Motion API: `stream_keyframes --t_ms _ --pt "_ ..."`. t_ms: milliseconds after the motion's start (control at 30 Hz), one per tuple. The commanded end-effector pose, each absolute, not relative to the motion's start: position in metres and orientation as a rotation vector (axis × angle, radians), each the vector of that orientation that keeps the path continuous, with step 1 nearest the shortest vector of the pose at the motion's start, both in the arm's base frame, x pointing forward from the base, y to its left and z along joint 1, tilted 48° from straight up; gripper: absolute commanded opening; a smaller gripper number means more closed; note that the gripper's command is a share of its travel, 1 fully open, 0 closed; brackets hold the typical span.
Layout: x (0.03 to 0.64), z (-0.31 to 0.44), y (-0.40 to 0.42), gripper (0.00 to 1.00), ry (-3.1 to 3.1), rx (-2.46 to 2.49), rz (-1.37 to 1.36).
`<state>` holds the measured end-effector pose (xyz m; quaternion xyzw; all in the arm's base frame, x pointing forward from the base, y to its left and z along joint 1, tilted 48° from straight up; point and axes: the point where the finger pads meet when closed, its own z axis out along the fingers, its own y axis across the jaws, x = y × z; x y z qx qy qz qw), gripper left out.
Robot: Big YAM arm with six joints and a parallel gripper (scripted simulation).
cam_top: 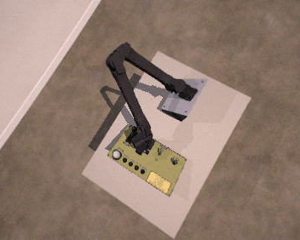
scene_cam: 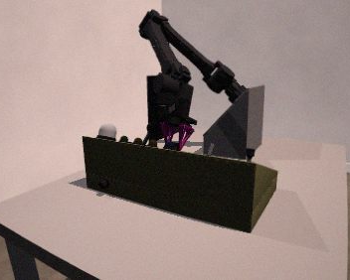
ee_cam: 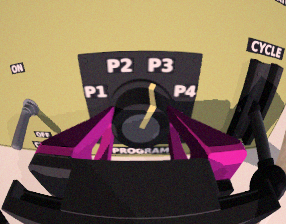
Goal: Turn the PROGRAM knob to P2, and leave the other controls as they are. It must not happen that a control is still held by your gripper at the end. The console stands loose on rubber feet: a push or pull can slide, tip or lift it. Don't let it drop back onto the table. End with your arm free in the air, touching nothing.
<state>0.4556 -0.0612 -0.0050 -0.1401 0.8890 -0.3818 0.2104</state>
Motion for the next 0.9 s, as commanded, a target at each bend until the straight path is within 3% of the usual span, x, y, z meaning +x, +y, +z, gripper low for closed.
stream_keyframes --t_ms 0,867 --pt "0.4571 -0.0053 -0.0647 0.00 2.470 -0.387 -1.066" --pt "0.4571 -0.0053 -0.0647 0.00 2.471 -0.421 -1.076"
